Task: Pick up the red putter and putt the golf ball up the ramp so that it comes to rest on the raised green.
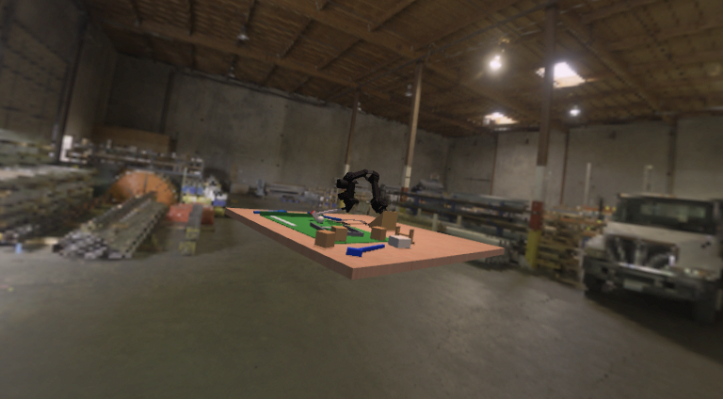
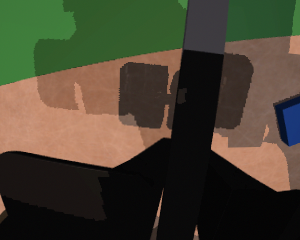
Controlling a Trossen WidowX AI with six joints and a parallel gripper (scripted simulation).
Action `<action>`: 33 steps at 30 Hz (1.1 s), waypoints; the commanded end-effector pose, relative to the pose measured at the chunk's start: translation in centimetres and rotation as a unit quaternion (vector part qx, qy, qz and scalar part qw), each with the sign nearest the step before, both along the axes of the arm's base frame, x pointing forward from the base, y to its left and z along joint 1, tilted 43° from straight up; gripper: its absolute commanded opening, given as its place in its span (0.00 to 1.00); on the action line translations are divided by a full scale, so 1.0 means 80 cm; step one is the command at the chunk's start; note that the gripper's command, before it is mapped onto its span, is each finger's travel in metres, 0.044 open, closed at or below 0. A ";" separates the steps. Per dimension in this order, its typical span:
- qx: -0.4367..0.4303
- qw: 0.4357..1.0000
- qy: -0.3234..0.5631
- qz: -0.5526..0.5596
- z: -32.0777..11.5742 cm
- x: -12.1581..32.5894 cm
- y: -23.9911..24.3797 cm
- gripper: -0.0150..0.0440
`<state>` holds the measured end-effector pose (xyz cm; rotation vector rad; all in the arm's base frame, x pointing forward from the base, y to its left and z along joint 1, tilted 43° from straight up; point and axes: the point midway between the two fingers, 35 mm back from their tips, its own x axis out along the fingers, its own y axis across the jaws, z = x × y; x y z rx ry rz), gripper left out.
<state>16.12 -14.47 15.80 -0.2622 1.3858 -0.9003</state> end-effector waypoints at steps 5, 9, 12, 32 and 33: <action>0.000 1.000 0.000 0.000 0.001 0.000 0.001 0.25; 0.000 1.000 0.000 0.000 0.001 0.000 0.001 0.25; 0.001 1.000 -0.001 0.001 0.005 -0.002 -0.004 0.25; 0.013 1.000 -0.004 0.002 -0.027 0.026 0.016 0.25; 0.014 1.000 -0.004 0.002 -0.037 0.033 0.026 0.25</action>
